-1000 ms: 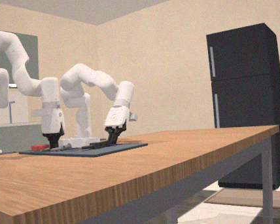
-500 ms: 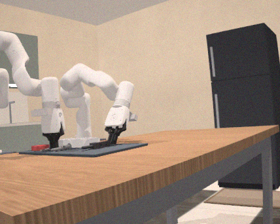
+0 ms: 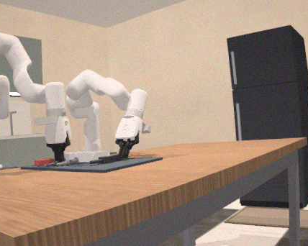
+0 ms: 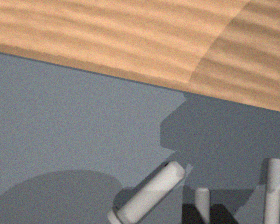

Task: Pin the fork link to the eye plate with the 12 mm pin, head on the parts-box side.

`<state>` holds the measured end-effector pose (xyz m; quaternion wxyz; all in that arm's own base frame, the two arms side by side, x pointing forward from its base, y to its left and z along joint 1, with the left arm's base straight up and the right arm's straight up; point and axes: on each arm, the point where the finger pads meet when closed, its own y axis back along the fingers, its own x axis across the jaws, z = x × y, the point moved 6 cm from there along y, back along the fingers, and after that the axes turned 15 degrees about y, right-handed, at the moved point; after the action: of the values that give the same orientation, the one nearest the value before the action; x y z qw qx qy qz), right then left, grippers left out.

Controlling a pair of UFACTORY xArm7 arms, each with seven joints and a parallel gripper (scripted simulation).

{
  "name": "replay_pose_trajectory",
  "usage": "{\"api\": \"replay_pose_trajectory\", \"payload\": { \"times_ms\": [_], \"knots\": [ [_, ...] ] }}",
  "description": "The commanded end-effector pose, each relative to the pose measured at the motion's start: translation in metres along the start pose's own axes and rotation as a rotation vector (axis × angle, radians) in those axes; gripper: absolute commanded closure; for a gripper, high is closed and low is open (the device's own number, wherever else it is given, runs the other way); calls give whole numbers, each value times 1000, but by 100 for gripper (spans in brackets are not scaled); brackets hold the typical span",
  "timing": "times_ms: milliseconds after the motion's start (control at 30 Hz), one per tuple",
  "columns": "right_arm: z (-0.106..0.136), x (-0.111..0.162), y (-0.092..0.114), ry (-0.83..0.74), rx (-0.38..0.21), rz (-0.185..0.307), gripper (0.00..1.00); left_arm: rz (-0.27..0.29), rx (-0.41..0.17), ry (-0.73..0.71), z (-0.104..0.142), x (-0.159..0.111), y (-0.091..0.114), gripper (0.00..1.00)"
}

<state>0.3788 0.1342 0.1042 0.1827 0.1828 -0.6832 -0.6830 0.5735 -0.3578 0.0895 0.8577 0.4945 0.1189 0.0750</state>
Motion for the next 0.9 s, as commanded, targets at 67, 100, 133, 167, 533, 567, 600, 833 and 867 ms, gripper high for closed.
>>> {"api": "replay_pose_trajectory", "payload": {
  "times_ms": [67, 100, 133, 167, 533, 567, 600, 833, 867],
  "knots": [
    [0, -1, 9, 0, 1, -4, 100, 3, -3, -2, 2, 1, 2, 100],
    [0, -1, 10, 0, 1, -4, 100, 3, -3, -2, 2, 1, 2, 100],
    [0, -1, 11, 0, 1, -4, 100, 3, -3, -2, 2, 1, 2, 100],
    [0, -1, 13, 0, 1, -4, 100, 3, -3, -2, 2, 1, 2, 100],
    [0, -1, 23, 0, 1, -4, 100, 3, -3, -2, 2, 1, 2, 100],
    [0, -1, 24, 0, 1, -4, 100, 3, -3, -2, 2, 1, 2, 100],
    [0, -1, 25, 0, 1, -4, 100, 3, -3, -2, 2, 1, 2, 100],
    [0, -1, 30, 0, 1, -4, 100, 3, -3, -2, 2, 1, 2, 100],
    [0, -1, 31, 0, 1, -4, 100, 3, -3, -2, 2, 1, 2, 100]
  ]
}}
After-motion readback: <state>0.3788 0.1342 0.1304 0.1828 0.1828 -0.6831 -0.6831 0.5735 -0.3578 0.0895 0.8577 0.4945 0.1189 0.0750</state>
